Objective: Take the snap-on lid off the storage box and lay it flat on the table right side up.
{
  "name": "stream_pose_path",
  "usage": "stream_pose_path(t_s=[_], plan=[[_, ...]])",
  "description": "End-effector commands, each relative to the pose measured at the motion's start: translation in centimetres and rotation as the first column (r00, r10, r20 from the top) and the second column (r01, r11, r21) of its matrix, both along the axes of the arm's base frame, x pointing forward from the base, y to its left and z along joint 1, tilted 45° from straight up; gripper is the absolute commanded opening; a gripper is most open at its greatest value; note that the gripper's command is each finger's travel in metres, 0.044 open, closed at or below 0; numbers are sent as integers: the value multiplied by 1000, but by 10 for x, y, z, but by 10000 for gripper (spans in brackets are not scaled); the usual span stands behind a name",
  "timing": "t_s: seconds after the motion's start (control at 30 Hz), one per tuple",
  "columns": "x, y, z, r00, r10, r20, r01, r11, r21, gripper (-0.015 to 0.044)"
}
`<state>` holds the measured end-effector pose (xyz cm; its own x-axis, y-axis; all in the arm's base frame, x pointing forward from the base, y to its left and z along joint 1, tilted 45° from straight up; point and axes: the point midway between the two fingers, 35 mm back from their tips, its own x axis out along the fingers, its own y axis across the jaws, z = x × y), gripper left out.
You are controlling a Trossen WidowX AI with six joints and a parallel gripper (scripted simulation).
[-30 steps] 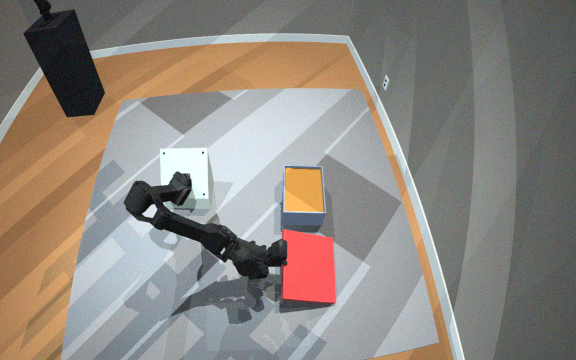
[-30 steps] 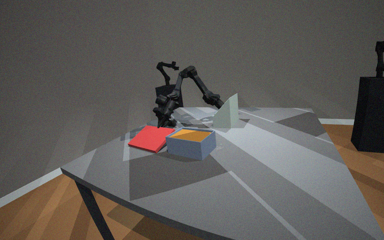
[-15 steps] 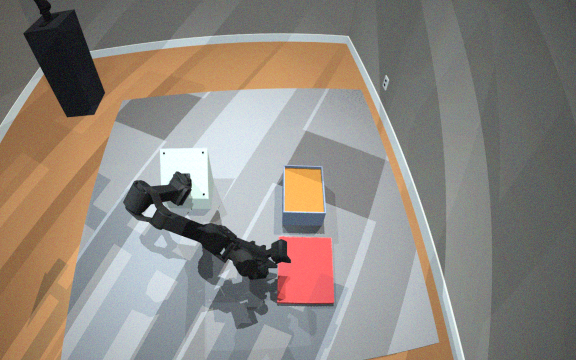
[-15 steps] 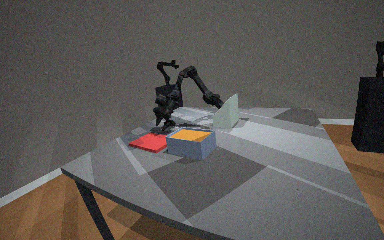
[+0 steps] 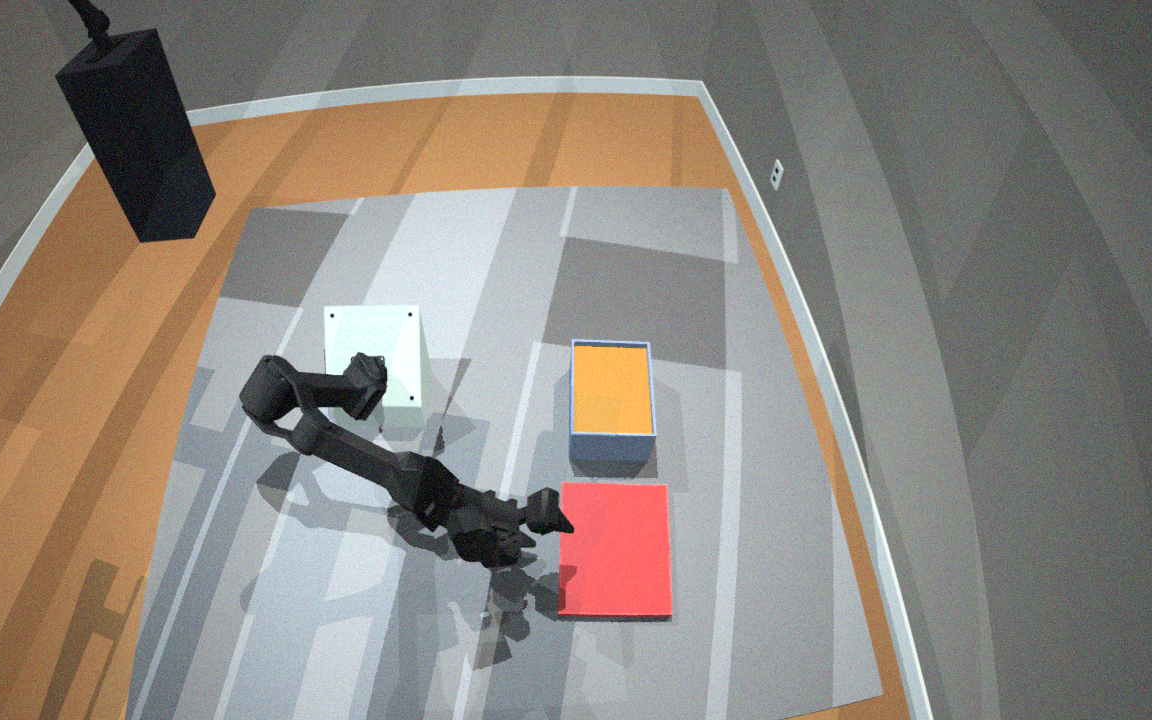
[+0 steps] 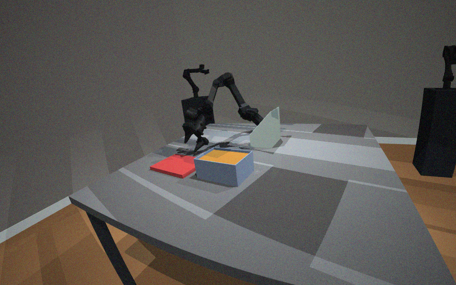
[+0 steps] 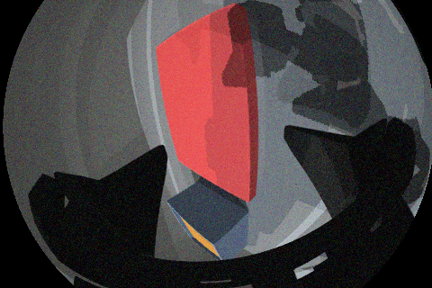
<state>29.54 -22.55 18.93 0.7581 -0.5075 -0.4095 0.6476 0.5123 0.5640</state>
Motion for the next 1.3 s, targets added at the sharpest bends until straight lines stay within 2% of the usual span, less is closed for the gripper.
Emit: stream_pose_path(t_s=[0.0, 0.53, 1.27], plan=[[-9, 2, -2, 1000, 8, -3, -8, 1000, 0, 440], [-40, 3, -3, 1000, 8, -5, -8, 1000, -1, 440], [-49, 31, 26, 1000, 8, -4, -8, 1000, 1, 440]])
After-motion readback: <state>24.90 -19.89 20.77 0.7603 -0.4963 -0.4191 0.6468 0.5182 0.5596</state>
